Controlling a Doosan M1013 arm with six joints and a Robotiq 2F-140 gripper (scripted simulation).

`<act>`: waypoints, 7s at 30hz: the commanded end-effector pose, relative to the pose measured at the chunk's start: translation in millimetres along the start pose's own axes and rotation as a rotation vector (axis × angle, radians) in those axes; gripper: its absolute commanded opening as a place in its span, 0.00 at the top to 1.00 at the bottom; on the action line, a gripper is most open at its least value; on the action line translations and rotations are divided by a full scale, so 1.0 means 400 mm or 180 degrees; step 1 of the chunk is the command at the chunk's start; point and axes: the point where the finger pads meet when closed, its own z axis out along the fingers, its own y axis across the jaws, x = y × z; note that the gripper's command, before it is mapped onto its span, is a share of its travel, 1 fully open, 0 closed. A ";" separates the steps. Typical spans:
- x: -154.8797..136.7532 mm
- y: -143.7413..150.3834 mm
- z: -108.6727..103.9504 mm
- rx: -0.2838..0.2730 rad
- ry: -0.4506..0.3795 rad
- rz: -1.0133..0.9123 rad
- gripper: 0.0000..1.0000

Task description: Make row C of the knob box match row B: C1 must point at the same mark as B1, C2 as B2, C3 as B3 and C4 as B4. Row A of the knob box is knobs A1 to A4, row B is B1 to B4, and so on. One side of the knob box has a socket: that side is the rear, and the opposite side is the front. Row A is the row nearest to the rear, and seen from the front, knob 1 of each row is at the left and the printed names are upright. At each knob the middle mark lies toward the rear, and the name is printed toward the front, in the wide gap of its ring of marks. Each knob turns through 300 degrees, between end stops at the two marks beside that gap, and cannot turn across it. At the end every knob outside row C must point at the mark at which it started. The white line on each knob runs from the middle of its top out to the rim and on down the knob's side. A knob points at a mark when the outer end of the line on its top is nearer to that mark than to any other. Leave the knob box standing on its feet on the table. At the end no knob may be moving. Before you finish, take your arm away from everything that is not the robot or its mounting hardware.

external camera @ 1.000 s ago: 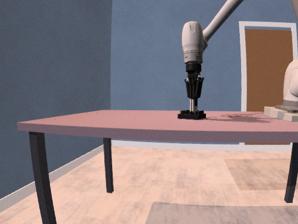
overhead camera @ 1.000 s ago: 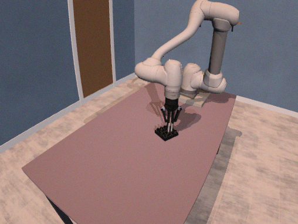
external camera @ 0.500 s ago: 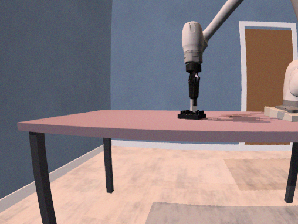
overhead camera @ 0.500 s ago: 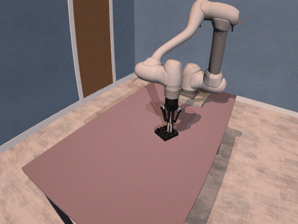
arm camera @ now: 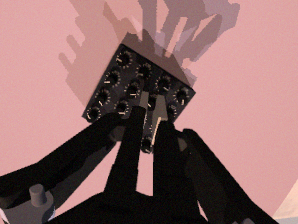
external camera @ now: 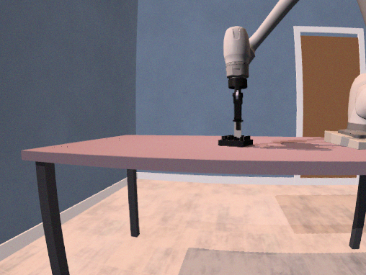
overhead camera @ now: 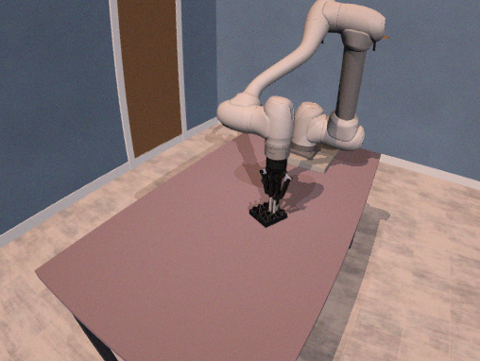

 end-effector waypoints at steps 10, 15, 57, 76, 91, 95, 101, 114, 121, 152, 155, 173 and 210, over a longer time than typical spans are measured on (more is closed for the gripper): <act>0.000 0.000 0.000 0.0011 -0.0002 0.0559 0.95; 0.000 0.000 0.000 0.0011 -0.0002 0.0710 0.95; 0.000 0.000 0.000 0.0011 -0.0002 0.0839 0.88; 0.000 0.000 -0.039 0.0011 -0.0002 0.0839 0.88; 0.000 0.000 -0.095 0.0011 -0.0002 0.0839 0.88; 0.000 0.000 -0.095 0.0011 -0.0002 0.0839 0.88; 0.000 0.000 -0.095 0.0011 -0.0002 0.0839 0.88; 0.010 -0.031 -0.108 0.0011 0.0000 -0.0299 0.88; 0.017 -0.052 -0.117 0.0011 0.0001 -0.1058 0.88; 0.045 -0.124 -0.146 0.0011 0.0006 -0.3766 0.88; 0.045 -0.124 -0.146 0.0011 0.0006 -0.3766 0.88; 0.045 -0.124 -0.146 0.0011 0.0006 -0.3766 0.88; 0.045 -0.125 -0.111 0.0010 0.0006 -0.3767 0.88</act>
